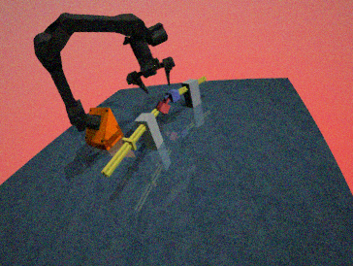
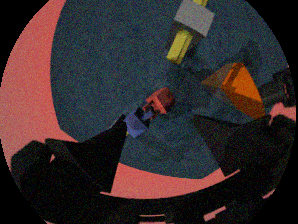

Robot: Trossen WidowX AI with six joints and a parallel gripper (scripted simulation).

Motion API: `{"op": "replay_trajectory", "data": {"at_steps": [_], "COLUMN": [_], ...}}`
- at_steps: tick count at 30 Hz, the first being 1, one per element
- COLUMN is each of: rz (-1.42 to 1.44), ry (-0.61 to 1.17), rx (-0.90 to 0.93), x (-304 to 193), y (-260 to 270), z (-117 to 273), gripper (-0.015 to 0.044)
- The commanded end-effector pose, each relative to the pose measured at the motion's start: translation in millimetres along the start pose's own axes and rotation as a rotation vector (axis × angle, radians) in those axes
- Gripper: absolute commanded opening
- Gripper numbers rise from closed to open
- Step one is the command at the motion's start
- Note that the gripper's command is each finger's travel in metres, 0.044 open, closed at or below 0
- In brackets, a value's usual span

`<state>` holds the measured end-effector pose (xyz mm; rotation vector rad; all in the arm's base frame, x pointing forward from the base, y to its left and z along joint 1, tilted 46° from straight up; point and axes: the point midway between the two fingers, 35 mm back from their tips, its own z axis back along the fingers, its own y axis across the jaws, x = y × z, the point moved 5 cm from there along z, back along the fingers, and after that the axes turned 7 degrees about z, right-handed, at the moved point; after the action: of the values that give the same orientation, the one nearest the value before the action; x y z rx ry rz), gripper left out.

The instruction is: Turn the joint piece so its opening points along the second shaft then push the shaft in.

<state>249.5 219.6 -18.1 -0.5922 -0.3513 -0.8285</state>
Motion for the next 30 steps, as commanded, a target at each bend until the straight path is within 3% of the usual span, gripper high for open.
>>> {"op": "replay_trajectory", "data": {"at_steps": [1, 30], "rz": [-0.106, -1.042], "ry": [0.004, 0.096], "rx": [0.01, 0.086], "x": [0.6, 4.7], "y": [-1.8, -12.5], "z": [-1.5, -10.0], "gripper": [0.044, 0.044]}}
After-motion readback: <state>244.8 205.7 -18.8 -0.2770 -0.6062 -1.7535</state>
